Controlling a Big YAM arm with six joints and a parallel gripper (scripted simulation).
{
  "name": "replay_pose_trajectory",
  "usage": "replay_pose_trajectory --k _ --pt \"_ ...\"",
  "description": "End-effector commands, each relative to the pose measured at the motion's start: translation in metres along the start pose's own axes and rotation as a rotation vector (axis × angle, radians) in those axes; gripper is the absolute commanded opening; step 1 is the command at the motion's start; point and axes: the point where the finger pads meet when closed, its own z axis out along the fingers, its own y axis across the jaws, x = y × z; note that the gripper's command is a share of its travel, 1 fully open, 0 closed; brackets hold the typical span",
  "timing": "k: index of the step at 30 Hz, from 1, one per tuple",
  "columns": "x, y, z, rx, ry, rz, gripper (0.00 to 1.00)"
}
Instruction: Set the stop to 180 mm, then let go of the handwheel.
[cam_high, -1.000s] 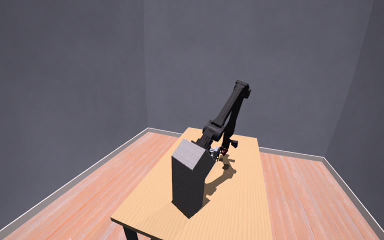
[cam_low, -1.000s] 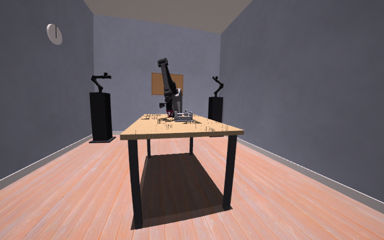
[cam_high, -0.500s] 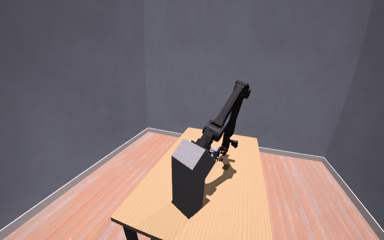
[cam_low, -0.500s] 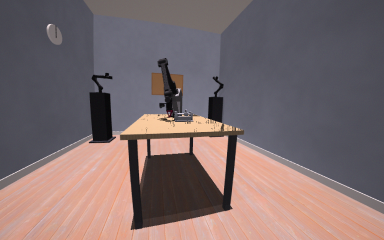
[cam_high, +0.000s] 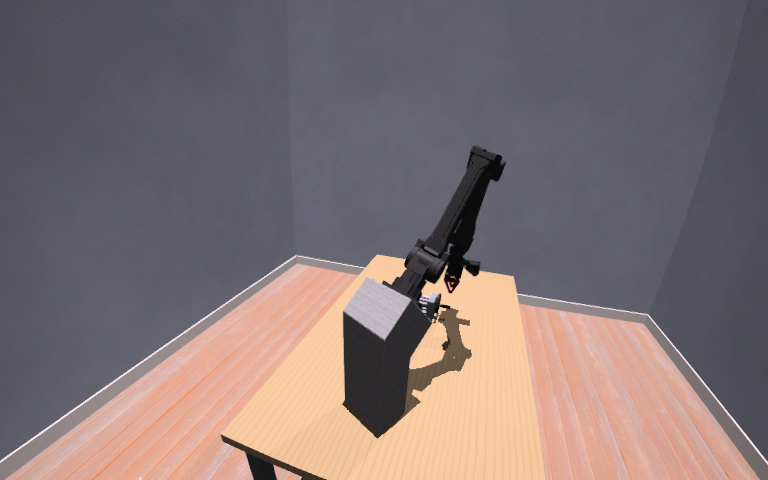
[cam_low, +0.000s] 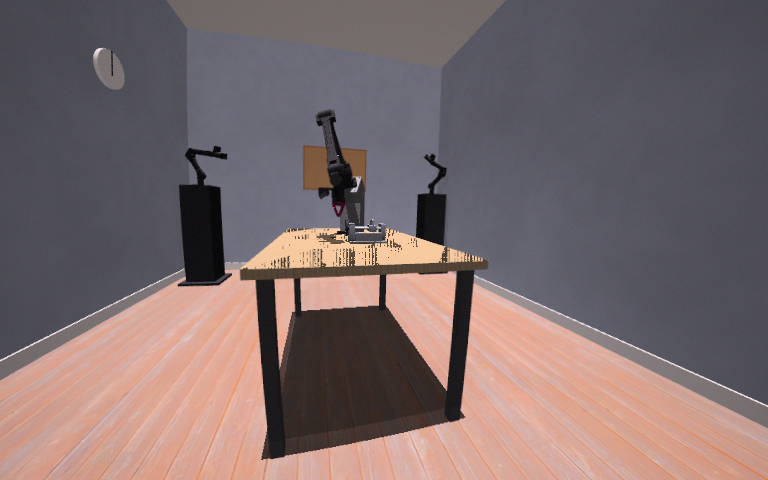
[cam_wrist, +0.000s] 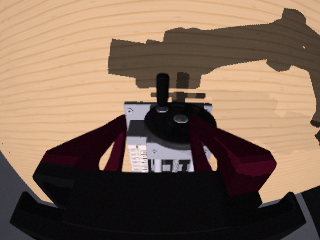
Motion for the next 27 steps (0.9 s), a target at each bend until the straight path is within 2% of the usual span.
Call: replay_pose_trajectory --k 1,2,3,8,10,11,21,27 --pt "-0.002 0.021 -0.021 -0.038 -0.003 0.019 0.53" --pt "0.005 -0.009 -0.002 0.034 0.005 0.005 0.53" --pt "0.002 -0.010 -0.002 0.037 0.000 0.010 0.53" --pt "0.001 -0.005 -0.004 0.030 0.001 0.009 0.53" --pt "-0.009 0.015 -0.022 -0.032 -0.011 0.026 0.53" --pt "-0.009 0.016 -0.022 -0.035 -0.012 0.026 0.53" --pt "-0.004 0.009 -0.011 -0.010 -0.007 0.019 0.53" --pt "0.001 0.010 -0.030 -0.019 0.002 0.013 0.53"
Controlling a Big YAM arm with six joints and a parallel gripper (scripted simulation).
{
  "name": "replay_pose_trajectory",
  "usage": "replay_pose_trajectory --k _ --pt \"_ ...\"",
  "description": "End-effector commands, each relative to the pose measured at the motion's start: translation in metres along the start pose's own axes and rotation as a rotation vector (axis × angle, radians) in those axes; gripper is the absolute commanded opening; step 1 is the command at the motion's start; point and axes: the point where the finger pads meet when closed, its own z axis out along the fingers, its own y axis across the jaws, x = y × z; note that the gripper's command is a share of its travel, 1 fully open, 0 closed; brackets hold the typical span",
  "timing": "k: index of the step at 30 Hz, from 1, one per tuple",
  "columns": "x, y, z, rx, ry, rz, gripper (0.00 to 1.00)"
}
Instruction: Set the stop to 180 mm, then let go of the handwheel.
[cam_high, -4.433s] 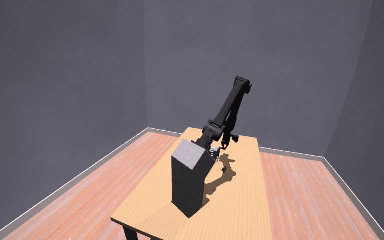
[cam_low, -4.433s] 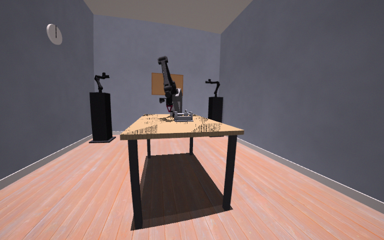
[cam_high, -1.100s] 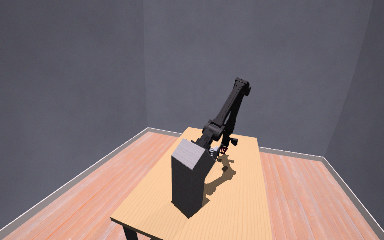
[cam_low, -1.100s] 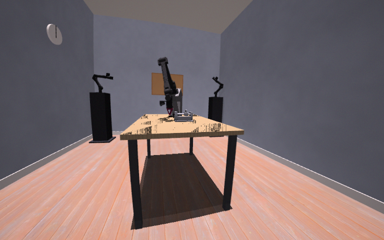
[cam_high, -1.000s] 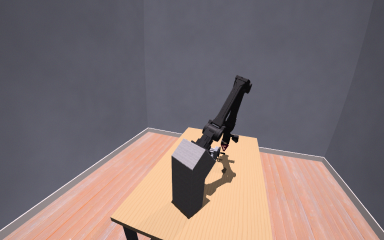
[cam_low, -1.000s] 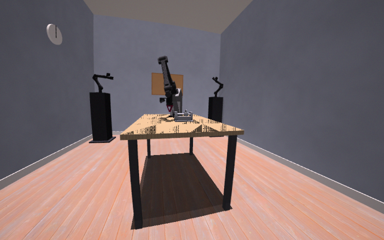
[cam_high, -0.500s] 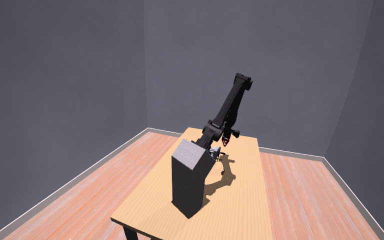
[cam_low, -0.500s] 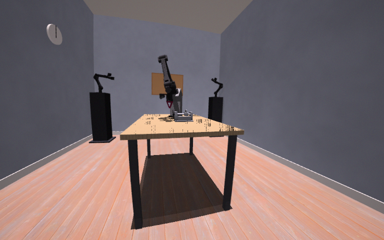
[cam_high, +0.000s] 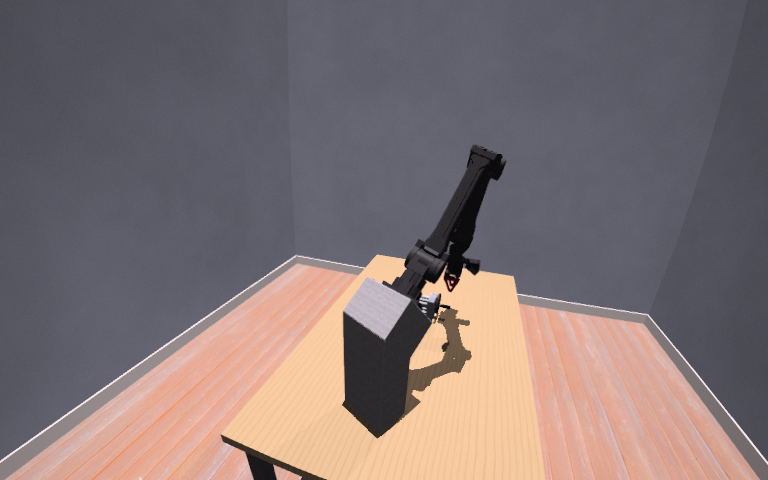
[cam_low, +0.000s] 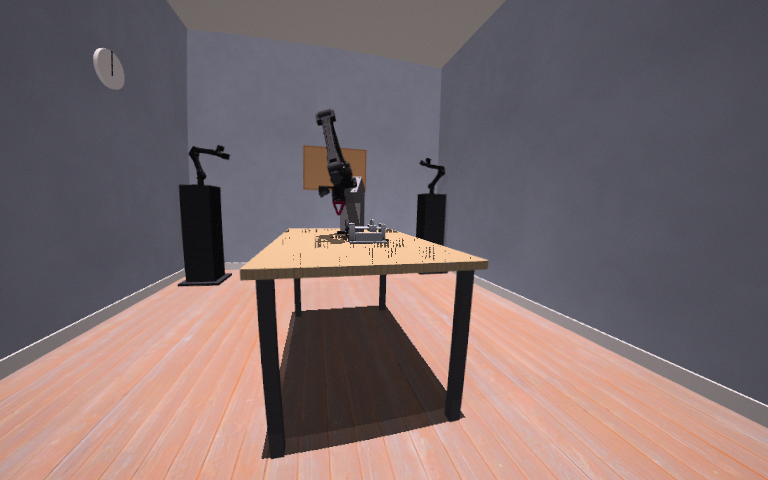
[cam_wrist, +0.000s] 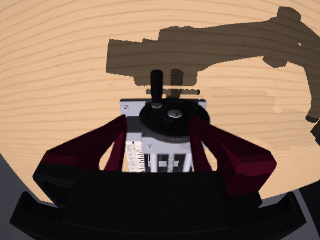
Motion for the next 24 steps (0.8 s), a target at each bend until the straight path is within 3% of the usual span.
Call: replay_pose_trajectory --k 1,8,17,21,24 --pt "0.000 0.014 -0.024 -0.039 0.001 0.011 0.53" --pt "0.008 0.020 -0.013 -0.024 0.003 0.006 0.53" --pt "0.093 0.055 -0.015 -0.025 0.008 0.006 0.53" --pt "0.077 0.044 -0.019 -0.020 -0.012 0.028 0.53" --pt "0.074 0.061 -0.025 -0.051 -0.012 0.042 0.53"
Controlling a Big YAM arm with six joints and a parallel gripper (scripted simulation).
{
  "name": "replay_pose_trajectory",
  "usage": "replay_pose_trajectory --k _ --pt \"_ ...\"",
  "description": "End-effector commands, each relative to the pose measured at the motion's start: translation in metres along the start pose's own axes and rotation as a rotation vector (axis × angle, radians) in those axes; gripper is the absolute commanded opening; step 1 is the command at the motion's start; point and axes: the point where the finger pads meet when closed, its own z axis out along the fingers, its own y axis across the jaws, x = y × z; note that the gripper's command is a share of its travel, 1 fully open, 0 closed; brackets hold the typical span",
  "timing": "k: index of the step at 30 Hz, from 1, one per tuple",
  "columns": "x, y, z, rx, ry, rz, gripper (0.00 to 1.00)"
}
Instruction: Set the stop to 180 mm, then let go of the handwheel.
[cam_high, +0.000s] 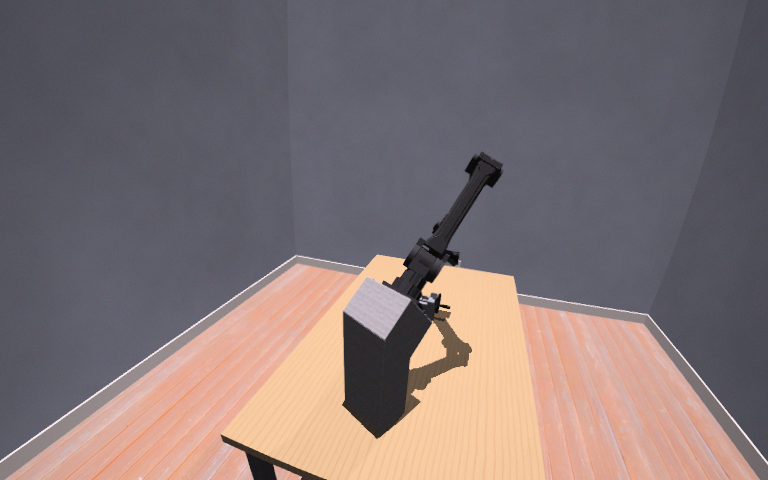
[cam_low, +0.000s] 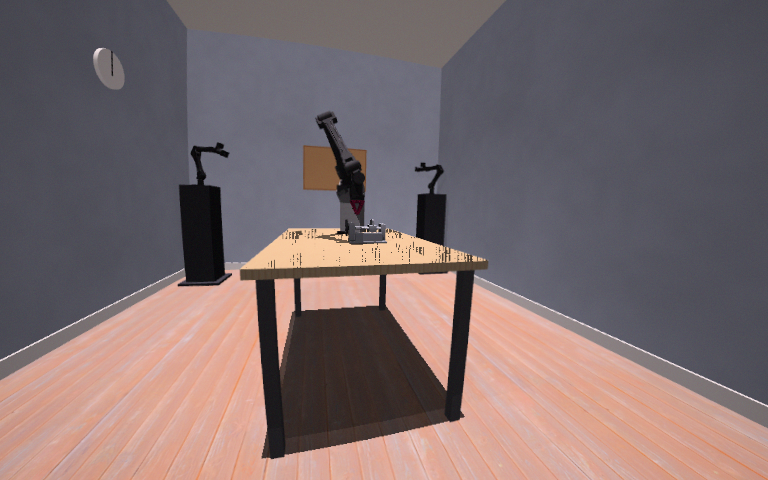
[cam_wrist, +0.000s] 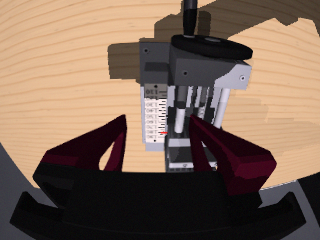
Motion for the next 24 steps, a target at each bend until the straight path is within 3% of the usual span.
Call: replay_pose_trajectory --k 1,5,24 --pt "-0.021 0.023 -0.019 -0.052 -0.019 0.061 0.53" --pt "-0.002 0.021 -0.016 -0.050 0.004 0.037 0.53" --pt "-0.008 0.020 -0.014 -0.045 -0.004 0.040 0.53"
